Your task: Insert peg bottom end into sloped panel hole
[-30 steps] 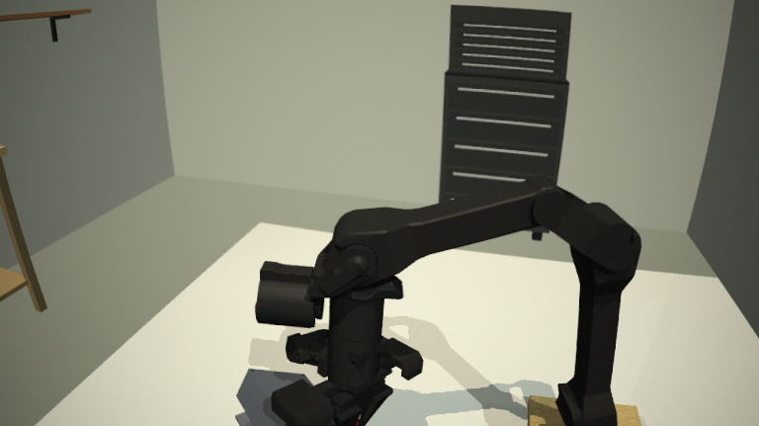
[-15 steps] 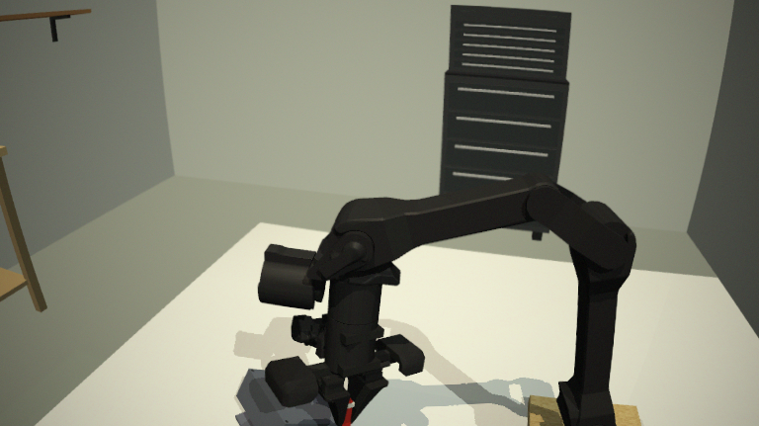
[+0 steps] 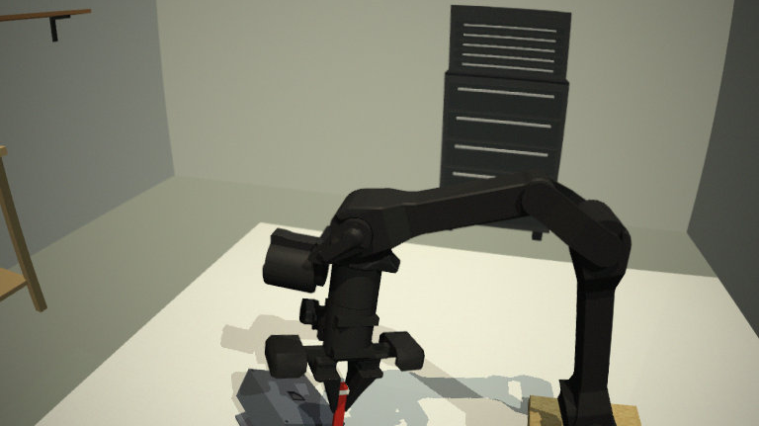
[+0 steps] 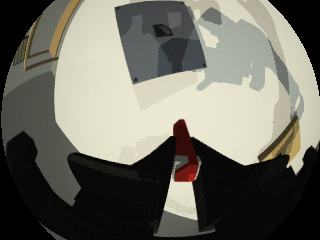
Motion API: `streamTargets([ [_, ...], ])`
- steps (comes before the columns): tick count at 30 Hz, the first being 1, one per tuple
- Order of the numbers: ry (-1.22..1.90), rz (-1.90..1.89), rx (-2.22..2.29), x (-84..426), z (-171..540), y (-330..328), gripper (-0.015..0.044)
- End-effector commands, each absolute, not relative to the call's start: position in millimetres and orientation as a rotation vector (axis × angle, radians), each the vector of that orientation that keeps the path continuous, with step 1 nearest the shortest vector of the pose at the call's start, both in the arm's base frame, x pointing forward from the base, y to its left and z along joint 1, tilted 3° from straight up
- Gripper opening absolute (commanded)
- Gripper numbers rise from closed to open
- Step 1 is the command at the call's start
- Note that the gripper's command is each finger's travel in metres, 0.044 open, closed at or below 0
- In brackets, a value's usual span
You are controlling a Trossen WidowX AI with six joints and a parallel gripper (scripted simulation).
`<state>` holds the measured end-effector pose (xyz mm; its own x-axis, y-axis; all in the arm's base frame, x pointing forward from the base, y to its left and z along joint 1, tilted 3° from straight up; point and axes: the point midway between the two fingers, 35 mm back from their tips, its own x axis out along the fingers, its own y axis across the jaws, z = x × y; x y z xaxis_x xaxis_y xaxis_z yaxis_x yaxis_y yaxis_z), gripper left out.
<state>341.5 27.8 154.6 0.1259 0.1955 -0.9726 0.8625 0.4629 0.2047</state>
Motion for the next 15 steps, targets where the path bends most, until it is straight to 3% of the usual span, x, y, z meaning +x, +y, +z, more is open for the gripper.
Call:
streamTargets([
  [1, 1.374, -0.668, 1.082, 344.4, 156.0, 22.6, 0.0000],
  [15, 1.313, -0.776, 1.278, 351.5, 161.2, 4.5, 0.0000],
])
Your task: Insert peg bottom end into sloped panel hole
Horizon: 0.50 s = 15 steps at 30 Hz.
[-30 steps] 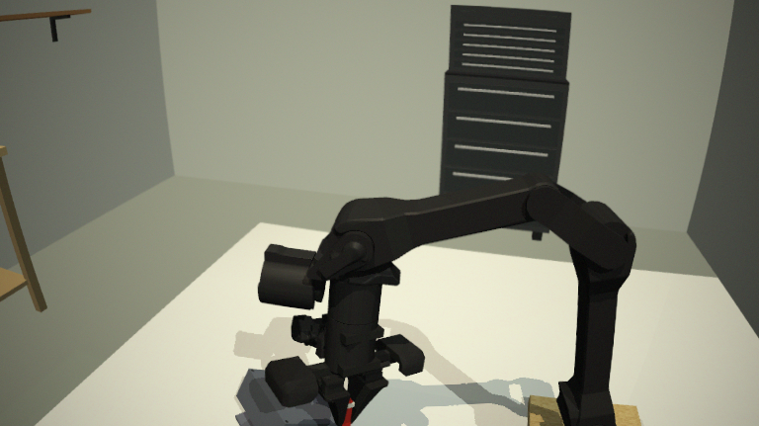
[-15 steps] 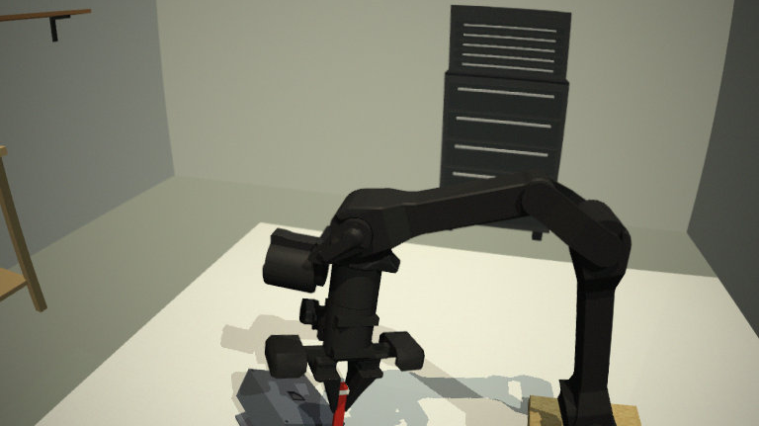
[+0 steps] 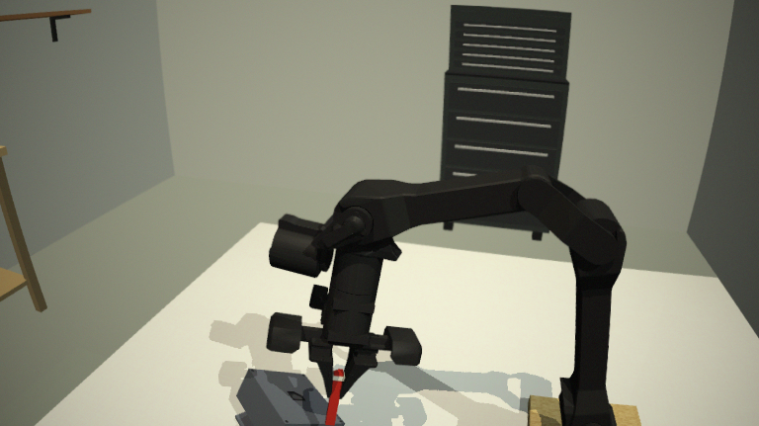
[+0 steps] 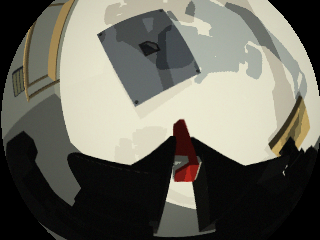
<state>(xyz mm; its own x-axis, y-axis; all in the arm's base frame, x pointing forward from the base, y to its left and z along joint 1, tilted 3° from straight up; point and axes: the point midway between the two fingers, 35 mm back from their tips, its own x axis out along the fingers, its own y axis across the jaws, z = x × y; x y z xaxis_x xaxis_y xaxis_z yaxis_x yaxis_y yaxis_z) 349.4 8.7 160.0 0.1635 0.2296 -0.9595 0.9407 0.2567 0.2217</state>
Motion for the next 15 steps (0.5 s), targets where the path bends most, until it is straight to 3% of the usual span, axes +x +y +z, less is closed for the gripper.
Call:
streamTargets([
  [1, 1.308, -0.784, 1.292, 352.0, 161.6, 3.2, 0.0000],
  [15, 1.238, -0.887, 1.486, 358.0, 167.0, -15.9, 0.0000],
])
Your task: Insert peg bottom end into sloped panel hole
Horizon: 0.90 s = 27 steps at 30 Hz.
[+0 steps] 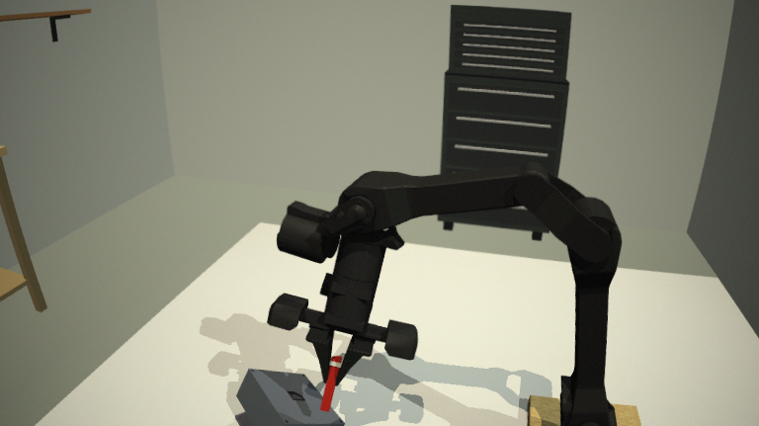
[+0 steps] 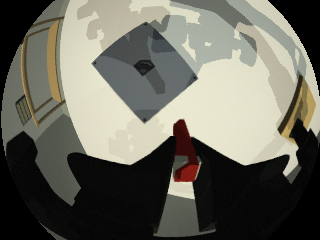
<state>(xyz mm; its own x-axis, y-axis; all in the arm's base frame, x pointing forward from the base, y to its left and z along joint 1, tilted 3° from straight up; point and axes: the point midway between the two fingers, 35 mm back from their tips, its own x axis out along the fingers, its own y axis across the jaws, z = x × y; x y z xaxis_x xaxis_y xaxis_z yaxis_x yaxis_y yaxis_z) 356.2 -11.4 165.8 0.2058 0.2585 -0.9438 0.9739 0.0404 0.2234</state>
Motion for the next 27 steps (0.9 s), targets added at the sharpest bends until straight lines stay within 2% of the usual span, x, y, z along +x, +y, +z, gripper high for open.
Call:
streamTargets([
  [1, 1.233, -0.894, 1.500, 358.3, 167.4, -17.3, 0.0000],
  [27, 1.078, -1.071, 1.858, 366.1, 178.5, -55.2, 0.0000],
])
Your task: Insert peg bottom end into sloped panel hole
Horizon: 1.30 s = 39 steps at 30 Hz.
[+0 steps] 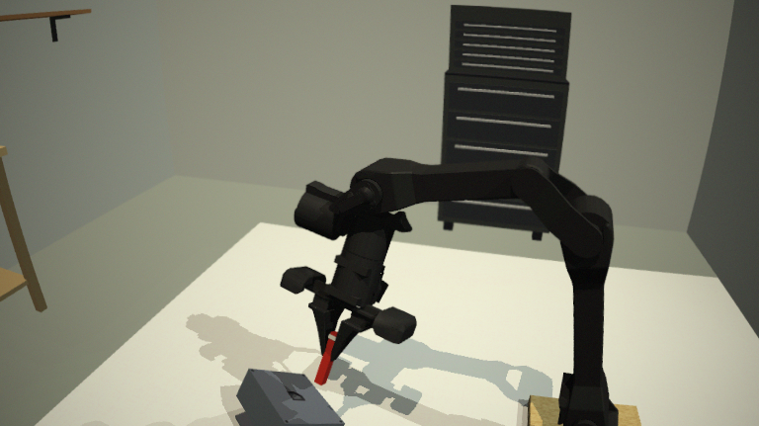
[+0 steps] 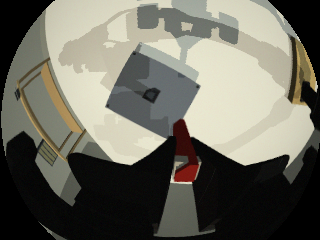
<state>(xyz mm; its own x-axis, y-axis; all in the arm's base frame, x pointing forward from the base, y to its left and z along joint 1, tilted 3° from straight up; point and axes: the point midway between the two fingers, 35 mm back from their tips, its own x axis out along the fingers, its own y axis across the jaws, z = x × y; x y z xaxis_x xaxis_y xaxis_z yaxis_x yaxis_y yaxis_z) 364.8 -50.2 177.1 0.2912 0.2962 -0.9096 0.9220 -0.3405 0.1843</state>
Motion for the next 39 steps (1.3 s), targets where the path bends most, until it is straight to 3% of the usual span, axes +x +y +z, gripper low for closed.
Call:
streamTargets([
  [1, 1.071, -1.077, 1.872, 366.3, 179.0, -56.7, 0.0000],
  [39, 0.891, -1.223, 2.212, 384.1, 162.1, -85.3, 0.0000],
])
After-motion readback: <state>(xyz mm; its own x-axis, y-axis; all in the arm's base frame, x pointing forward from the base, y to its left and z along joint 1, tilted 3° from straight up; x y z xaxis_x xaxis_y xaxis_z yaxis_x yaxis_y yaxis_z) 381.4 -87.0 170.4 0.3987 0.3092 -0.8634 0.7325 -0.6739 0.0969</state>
